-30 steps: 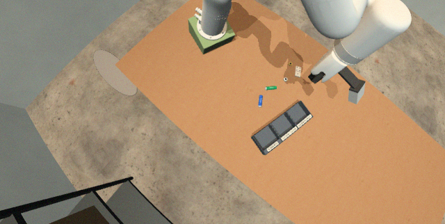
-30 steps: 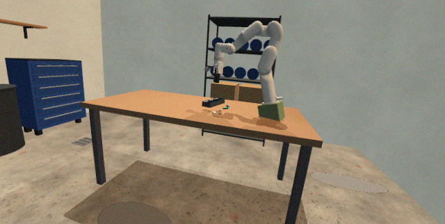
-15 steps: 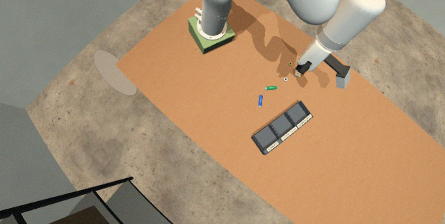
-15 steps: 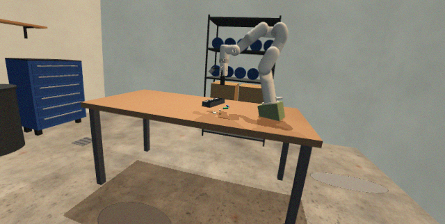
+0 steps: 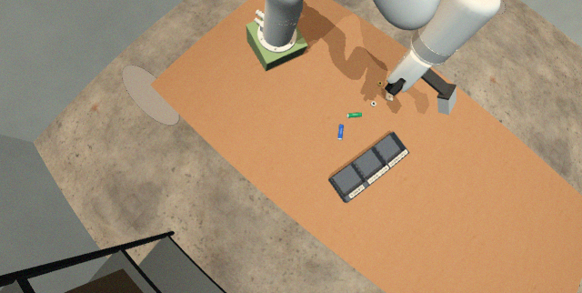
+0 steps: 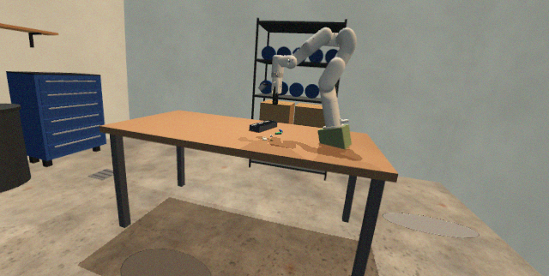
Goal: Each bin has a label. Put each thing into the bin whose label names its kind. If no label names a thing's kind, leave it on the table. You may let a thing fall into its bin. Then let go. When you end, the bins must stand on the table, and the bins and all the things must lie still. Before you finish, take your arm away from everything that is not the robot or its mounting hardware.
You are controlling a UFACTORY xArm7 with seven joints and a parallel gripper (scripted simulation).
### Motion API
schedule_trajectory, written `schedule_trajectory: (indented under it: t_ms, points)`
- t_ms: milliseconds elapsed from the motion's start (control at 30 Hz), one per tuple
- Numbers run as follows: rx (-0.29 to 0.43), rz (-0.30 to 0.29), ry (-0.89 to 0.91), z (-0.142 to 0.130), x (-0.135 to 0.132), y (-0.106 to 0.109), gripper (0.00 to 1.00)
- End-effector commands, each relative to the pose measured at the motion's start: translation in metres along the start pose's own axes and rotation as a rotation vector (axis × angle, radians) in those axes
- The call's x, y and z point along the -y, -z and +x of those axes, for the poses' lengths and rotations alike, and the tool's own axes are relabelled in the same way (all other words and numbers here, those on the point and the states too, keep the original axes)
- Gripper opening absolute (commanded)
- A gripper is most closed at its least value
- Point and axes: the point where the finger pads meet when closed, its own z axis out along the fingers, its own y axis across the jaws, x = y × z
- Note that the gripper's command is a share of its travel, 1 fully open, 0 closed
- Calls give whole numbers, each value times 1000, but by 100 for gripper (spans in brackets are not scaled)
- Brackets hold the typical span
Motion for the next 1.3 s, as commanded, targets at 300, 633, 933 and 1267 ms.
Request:
schedule_trajectory:
  t_ms: [300,633,933,1267]
  points:
    - [-3,0,-275,25,-65,-40,7]
    - [-3,0,-275,45,-126,-77,7]
    - [-3,-1,-275,62,-173,-106,7]
    - [-3,-1,-276,77,-210,-130,7]
